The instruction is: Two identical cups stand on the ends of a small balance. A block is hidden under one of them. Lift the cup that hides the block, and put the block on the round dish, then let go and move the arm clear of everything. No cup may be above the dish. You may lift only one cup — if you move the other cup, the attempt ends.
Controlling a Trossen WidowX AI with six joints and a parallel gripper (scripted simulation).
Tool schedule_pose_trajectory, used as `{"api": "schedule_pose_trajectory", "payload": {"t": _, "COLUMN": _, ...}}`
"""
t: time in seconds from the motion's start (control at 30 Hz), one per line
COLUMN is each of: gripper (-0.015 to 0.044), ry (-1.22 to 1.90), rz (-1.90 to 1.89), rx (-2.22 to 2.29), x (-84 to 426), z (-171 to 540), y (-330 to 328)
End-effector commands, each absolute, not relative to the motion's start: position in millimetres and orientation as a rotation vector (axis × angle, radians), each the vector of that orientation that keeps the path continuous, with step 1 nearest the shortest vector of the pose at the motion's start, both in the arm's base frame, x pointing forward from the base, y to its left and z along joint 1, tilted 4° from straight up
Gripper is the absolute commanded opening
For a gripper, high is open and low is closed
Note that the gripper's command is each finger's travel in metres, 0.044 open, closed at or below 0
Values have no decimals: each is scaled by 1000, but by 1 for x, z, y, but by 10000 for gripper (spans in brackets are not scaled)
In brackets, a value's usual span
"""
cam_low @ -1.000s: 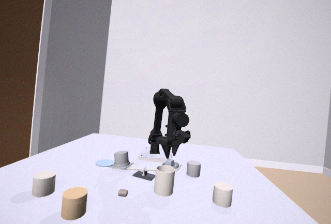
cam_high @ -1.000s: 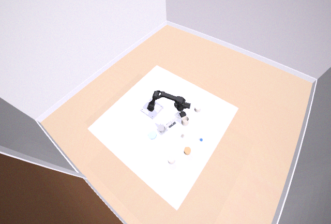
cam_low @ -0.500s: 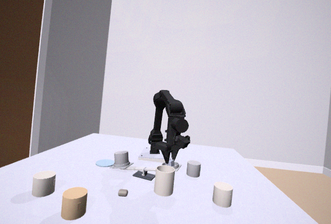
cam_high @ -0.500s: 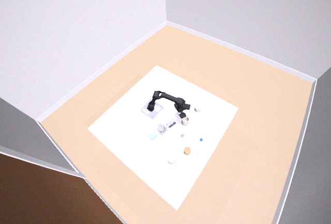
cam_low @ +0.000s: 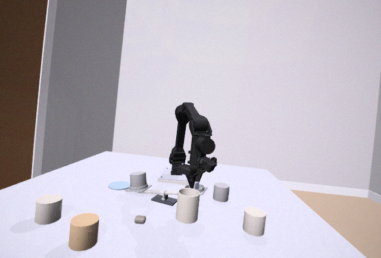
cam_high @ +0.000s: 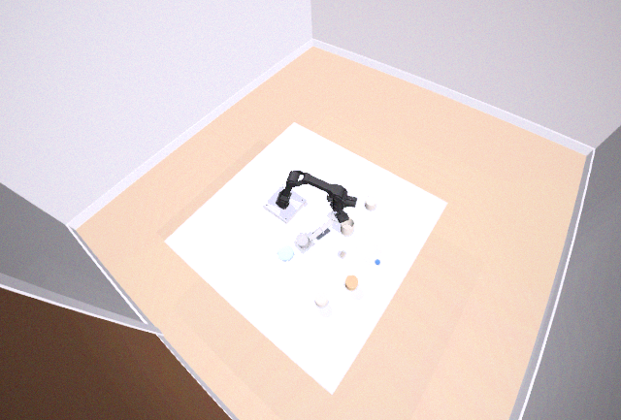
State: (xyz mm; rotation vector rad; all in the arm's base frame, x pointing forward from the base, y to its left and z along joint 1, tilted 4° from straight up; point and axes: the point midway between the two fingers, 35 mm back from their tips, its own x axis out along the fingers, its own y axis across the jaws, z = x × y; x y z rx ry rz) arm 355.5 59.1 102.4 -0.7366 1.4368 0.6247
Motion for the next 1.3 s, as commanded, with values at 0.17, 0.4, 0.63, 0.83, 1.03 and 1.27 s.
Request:
{"api": "schedule_pose_trajectory", "payload": {"t": 0.17, "gripper": 0, "ry": 1438, "rz": 627, "rx": -740, "x": 357, "z": 112, "y": 60}}
{"api": "schedule_pose_trajectory", "payload": {"t": 0.4, "gripper": 0, "ry": 1437, "rz": 627, "rx": -740, "x": 358, "z": 142, "y": 62}}
{"api": "schedule_pose_trajectory", "payload": {"t": 0.63, "gripper": 0, "ry": 1437, "rz": 628, "rx": -740, "x": 355, "z": 173, "y": 63}}
{"api": "schedule_pose_trajectory", "payload": {"t": 0.83, "gripper": 0, "ry": 1438, "rz": 628, "rx": -740, "x": 351, "z": 195, "y": 64}}
{"api": "schedule_pose_trajectory", "payload": {"t": 1.03, "gripper": 0, "ry": 1436, "rz": 627, "rx": -738, "x": 352, "z": 194, "y": 52}}
{"api": "schedule_pose_trajectory", "payload": {"t": 1.27, "gripper": 0, "ry": 1428, "rz": 618, "rx": -733, "x": 354, "z": 183, "y": -9}}
